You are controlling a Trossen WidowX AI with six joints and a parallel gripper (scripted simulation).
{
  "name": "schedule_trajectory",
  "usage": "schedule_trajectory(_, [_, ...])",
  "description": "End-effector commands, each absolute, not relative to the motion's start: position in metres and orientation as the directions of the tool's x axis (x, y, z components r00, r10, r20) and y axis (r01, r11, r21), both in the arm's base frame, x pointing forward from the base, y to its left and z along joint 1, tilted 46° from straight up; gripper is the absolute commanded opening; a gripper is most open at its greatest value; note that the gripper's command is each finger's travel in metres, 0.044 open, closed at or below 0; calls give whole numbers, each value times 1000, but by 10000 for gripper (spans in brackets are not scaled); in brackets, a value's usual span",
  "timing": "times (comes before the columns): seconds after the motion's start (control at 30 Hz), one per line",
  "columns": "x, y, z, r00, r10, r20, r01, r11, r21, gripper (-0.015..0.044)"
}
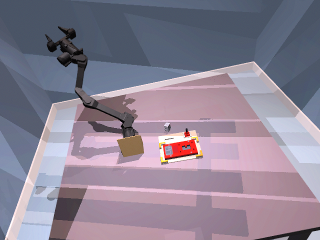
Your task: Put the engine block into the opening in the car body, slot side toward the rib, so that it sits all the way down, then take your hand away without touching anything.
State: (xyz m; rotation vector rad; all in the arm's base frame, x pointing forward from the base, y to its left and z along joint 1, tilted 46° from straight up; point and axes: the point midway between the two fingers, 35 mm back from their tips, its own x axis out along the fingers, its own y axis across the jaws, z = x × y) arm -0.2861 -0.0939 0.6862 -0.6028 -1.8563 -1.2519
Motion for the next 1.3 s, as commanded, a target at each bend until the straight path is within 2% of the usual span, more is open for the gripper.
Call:
schedule_trajectory(0.0, [-262, -80, 698, -509, -6, 861, 772, 440, 459, 440])
schedule_trajectory(0.63, [-117, -5, 733, -130, 210, 969, 785, 619, -29, 440])
schedule_trajectory(1.27, [27, 57, 715, 235, 394, 888, 559, 693, -455, 440])
